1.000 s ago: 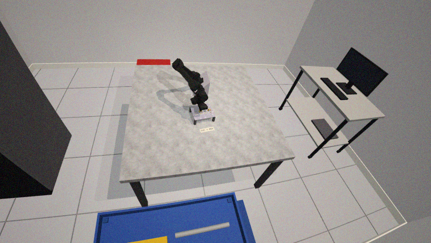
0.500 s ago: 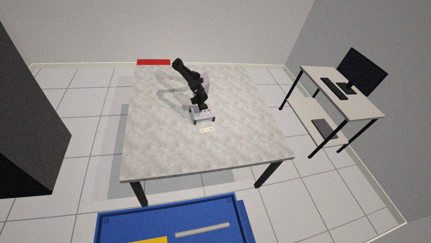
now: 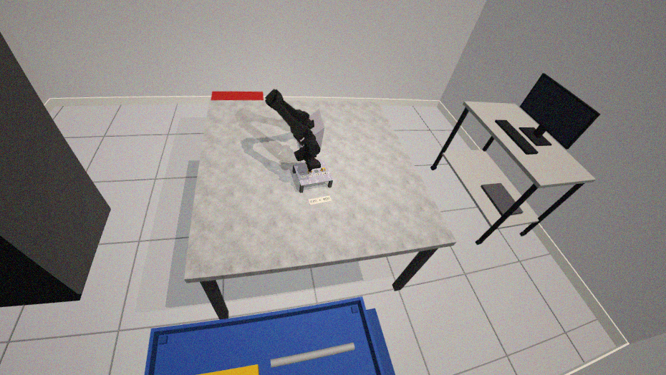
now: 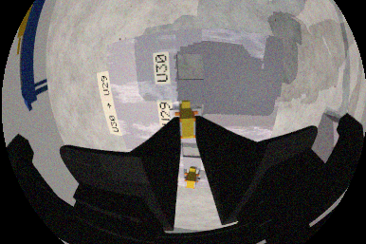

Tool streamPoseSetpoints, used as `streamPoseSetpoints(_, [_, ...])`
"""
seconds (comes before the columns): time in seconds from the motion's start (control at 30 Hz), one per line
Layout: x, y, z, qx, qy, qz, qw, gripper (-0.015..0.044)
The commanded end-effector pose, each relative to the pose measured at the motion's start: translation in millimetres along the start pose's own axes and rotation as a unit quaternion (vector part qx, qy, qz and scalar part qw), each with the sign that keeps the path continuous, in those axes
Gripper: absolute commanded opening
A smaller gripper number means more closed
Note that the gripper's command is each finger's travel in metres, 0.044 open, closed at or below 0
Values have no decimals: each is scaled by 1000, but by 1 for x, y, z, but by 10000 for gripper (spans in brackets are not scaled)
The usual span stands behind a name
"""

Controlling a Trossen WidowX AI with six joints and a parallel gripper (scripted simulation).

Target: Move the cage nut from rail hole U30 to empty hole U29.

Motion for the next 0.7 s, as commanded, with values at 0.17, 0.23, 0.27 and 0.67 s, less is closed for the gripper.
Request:
streamPoseSetpoints(0.17, [-2,-1,1,-1,6,-3,1000,27])
streamPoseSetpoints(0.23, [-2,-1,1,-1,8,-3,1000,27])
streamPoseSetpoints(0.27, [-2,-1,1,-1,8,-3,1000,27])
streamPoseSetpoints(0.67, [-3,-1,1,-2,12,-3,1000,27])
Point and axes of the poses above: the point midway between the two fingers, 35 mm back from their tips, its own z axis out along the fingers, its own x axis across the jaws, y = z × x, the point moved 3 cm from there along -z, back along the fingers, and after that the axes turned 12 degrees about -z, right-handed, at the moved point
